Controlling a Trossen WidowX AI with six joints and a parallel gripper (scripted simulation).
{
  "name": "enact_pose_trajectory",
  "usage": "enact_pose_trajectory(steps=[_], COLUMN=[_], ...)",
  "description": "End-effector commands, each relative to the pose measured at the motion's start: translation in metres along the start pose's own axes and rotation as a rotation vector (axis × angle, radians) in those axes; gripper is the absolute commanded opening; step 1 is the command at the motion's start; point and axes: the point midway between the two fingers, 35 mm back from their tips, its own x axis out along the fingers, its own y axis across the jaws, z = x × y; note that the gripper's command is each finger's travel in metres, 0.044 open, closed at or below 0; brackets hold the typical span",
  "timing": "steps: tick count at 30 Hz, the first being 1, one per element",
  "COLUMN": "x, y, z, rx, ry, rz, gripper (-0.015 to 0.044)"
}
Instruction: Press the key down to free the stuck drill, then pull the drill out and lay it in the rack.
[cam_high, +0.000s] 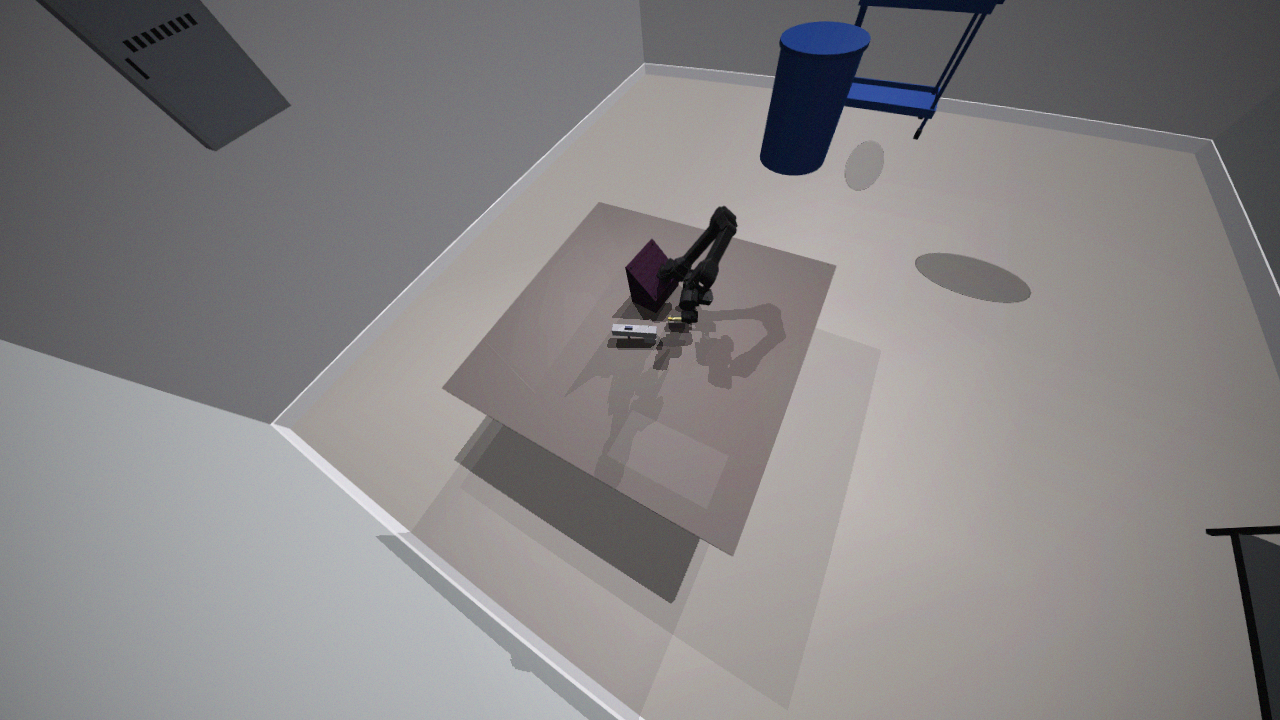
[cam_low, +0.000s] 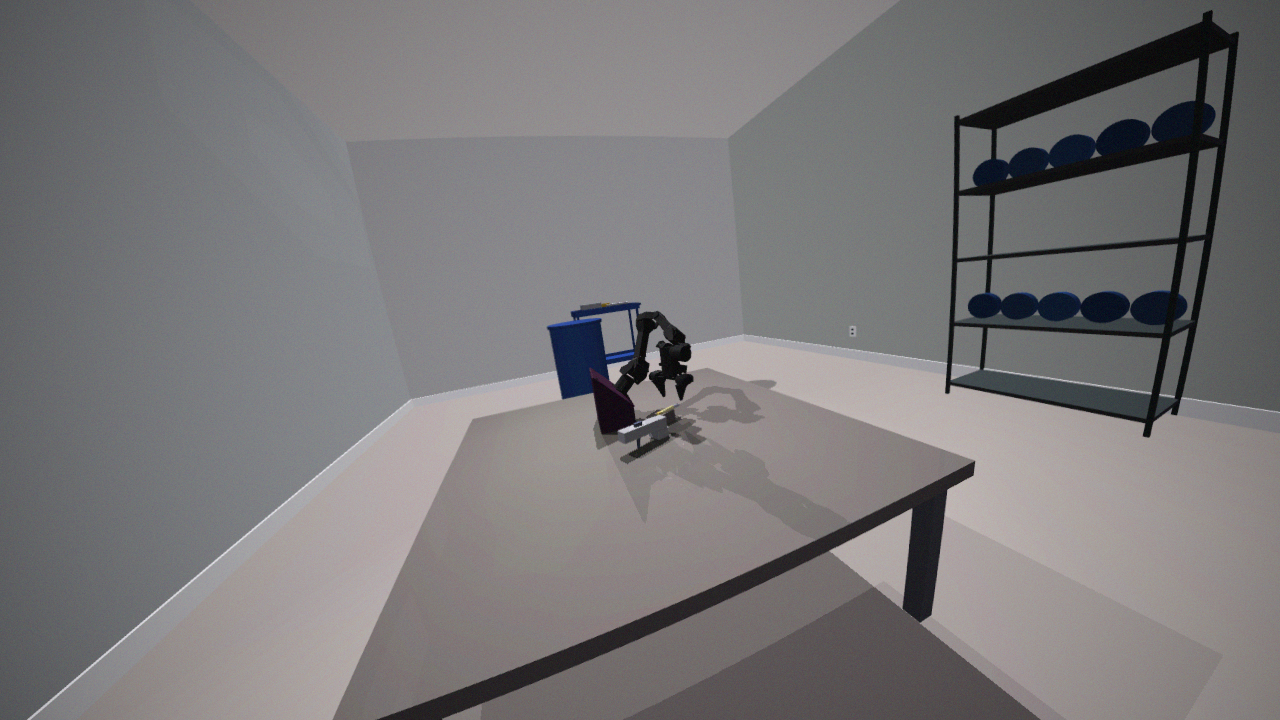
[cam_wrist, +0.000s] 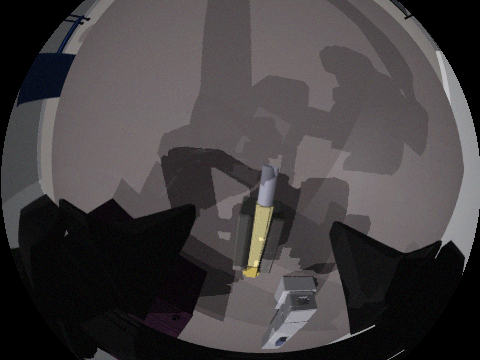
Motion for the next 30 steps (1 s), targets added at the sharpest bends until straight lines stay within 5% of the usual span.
enact_pose_trajectory(steps=[1,12,21,30], x=[-0.001,-0.08,-0.208,-0.353], y=[-0.001,-0.084,-0.106,-0.067], z=[0.0,-0.077,-0.136,-0.149], rx=[0.008,0.034,0.045,0.156], ry=[0.003,0.416,0.932,1.491], rz=[-0.006,-0.468,-0.797,-1.057], gripper=[0.044,0.044,0.044,0.044])
